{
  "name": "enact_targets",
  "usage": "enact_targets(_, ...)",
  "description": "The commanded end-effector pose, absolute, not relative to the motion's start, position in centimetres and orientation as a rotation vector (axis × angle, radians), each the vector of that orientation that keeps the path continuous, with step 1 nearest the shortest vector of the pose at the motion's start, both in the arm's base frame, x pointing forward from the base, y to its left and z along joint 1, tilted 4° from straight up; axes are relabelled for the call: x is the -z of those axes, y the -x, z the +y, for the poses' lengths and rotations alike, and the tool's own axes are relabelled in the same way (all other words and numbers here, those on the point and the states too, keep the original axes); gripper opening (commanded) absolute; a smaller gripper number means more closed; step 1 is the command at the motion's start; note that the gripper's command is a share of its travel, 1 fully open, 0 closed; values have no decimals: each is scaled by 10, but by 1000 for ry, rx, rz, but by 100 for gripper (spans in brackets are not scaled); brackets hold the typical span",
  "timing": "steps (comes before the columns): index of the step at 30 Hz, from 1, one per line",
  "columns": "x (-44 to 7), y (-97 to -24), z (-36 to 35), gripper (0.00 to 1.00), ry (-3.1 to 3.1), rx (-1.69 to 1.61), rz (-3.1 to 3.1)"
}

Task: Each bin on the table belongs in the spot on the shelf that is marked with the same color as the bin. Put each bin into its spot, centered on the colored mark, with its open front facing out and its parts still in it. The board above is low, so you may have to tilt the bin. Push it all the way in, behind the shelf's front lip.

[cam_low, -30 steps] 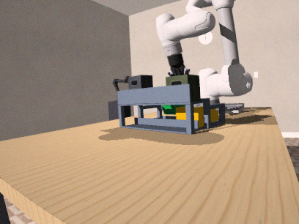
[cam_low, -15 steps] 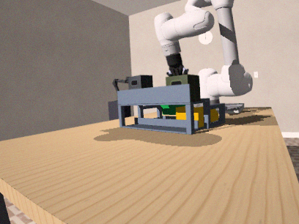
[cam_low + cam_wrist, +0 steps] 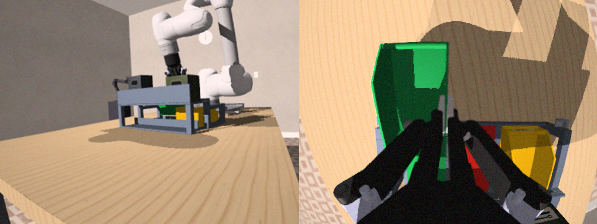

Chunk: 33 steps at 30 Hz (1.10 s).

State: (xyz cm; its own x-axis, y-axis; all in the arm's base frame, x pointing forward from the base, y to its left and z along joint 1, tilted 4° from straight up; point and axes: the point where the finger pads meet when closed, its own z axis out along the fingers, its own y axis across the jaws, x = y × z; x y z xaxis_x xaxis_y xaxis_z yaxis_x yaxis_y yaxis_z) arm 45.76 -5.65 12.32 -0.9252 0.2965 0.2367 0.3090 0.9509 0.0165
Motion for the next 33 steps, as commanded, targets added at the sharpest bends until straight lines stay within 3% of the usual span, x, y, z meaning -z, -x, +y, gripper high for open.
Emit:
enact_targets(1, -125, -462, -58, 10, 449, 84, -2866)
enact_targets(33, -127, -493, -69, 10, 449, 84, -2865)
